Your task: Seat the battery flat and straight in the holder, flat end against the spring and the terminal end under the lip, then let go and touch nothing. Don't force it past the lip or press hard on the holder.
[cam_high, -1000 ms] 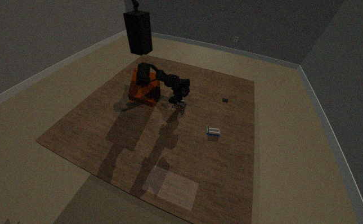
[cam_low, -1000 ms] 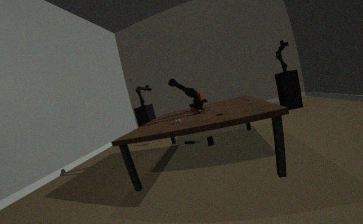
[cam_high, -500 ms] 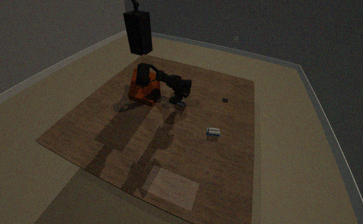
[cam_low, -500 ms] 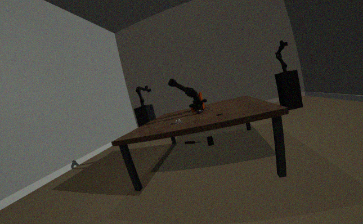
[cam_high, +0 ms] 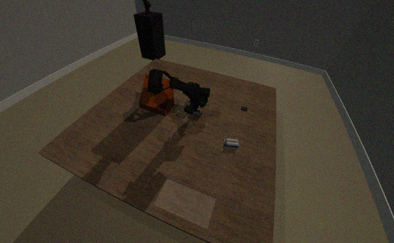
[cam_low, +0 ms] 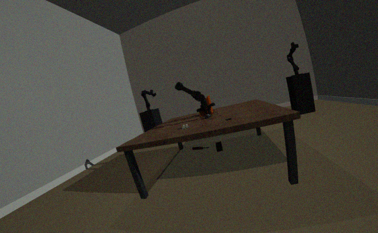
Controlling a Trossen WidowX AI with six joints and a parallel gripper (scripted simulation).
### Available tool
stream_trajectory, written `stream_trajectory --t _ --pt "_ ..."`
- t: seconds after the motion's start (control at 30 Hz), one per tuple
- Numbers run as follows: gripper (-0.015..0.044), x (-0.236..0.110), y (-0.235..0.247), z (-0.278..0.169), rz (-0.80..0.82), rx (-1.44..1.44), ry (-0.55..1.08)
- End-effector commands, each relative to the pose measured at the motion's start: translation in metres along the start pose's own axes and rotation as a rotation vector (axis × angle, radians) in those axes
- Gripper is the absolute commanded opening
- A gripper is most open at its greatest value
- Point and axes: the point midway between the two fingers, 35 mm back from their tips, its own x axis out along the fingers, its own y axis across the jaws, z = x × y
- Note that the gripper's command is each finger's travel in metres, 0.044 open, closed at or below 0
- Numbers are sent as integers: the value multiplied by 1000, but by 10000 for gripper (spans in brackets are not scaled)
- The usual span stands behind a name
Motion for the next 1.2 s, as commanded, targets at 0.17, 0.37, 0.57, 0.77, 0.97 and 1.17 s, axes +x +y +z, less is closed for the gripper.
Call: stream_trajectory --t 0.17,0.37,0.57,0.77,0.97,1.17 --pt "66 4 -10 -5 -10 13 88" --pt "66 5 -11 -4 -1 15 126" --pt "66 5 -12 -3 11 16 164" --pt "66 5 -13 -2 24 16 202" --pt "66 5 -14 -1 38 16 238" --pt "66 5 -15 -1 52 16 275"
